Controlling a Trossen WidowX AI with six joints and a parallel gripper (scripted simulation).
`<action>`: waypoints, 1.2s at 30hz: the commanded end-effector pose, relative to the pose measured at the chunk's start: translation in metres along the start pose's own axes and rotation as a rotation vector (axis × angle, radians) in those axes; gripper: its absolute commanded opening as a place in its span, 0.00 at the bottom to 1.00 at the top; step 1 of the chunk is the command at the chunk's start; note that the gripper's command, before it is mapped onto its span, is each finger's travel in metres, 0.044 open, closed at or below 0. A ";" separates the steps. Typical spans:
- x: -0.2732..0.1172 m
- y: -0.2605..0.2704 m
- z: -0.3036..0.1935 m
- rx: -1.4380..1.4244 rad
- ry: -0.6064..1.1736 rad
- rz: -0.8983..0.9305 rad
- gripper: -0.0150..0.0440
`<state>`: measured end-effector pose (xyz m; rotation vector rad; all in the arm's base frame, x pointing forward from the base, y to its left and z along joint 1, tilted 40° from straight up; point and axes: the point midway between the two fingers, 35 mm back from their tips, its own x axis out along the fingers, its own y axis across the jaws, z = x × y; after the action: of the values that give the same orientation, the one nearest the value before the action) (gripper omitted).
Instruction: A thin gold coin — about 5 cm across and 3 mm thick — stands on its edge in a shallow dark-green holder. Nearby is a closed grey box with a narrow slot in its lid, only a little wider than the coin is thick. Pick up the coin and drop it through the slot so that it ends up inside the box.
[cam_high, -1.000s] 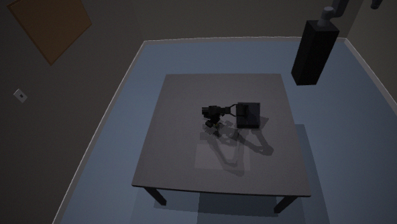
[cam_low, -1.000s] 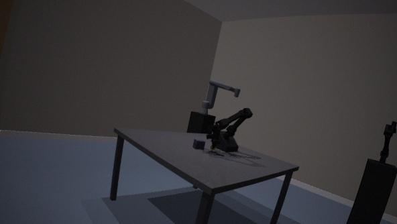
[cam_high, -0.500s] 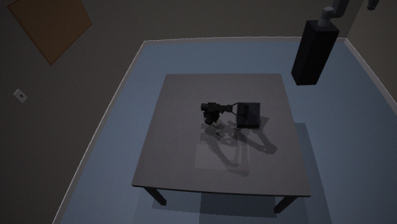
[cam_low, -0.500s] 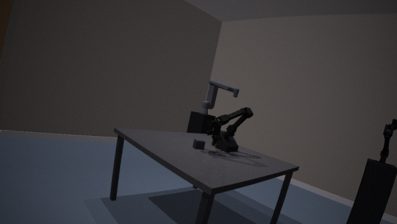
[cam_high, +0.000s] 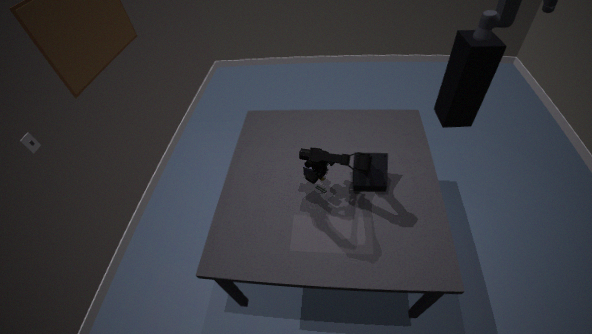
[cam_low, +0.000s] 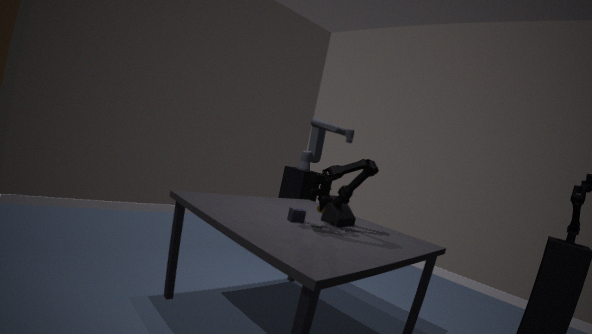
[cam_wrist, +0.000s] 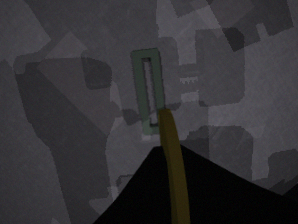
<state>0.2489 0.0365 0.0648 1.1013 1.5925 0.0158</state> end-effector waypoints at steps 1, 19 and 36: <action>-0.005 0.002 0.000 -0.031 -0.004 0.000 0.25; -0.006 0.003 0.003 -0.306 -0.005 -0.001 0.25; -0.008 -0.012 0.041 -0.311 -0.018 -0.018 0.25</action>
<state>0.2665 0.0113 0.0533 0.8557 1.5308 0.2365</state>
